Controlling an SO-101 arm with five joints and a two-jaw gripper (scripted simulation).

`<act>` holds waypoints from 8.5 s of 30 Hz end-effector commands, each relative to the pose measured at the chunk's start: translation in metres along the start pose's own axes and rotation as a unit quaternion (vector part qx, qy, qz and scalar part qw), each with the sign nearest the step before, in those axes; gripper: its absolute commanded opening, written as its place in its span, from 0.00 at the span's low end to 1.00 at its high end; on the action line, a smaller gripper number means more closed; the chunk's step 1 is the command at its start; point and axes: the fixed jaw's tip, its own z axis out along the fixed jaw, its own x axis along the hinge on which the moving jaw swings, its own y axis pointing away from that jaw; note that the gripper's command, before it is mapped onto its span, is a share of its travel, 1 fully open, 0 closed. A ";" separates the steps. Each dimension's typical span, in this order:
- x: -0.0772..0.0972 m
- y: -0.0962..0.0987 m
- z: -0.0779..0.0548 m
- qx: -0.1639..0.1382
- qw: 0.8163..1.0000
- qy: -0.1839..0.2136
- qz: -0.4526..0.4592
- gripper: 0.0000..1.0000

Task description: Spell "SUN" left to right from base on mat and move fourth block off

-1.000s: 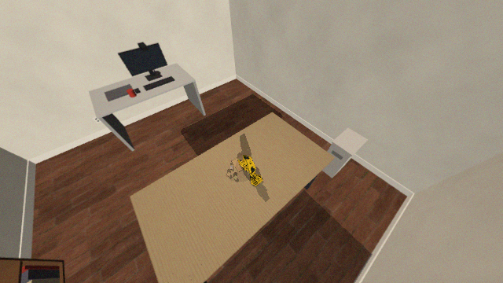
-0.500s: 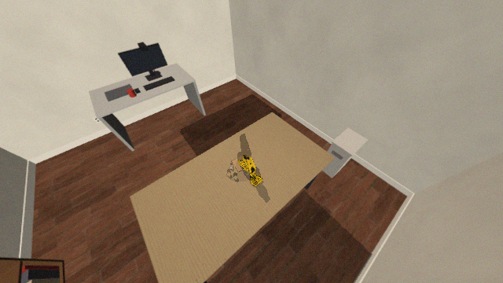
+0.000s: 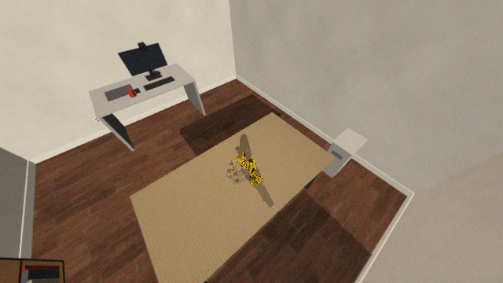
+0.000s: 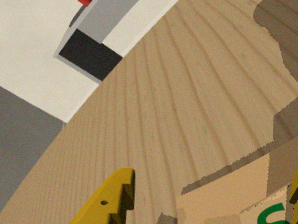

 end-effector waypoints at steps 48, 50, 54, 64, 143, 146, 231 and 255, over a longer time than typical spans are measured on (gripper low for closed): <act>-0.049 0.069 0.033 0.127 0.936 0.211 -0.251 0.32; -0.050 0.070 0.028 0.131 0.931 0.221 -0.259 0.32; -0.052 0.072 0.017 0.137 0.921 0.242 -0.274 0.32; -0.054 0.075 -0.002 0.149 0.892 0.289 -0.313 0.32; 0.014 -0.002 -0.004 0.245 0.719 0.559 -0.333 0.32; 0.010 0.001 -0.006 0.244 0.722 0.555 -0.333 0.32; 0.033 -0.029 0.005 0.244 0.722 0.555 -0.333 0.27; 0.027 -0.035 0.005 0.245 0.722 0.554 -0.334 0.13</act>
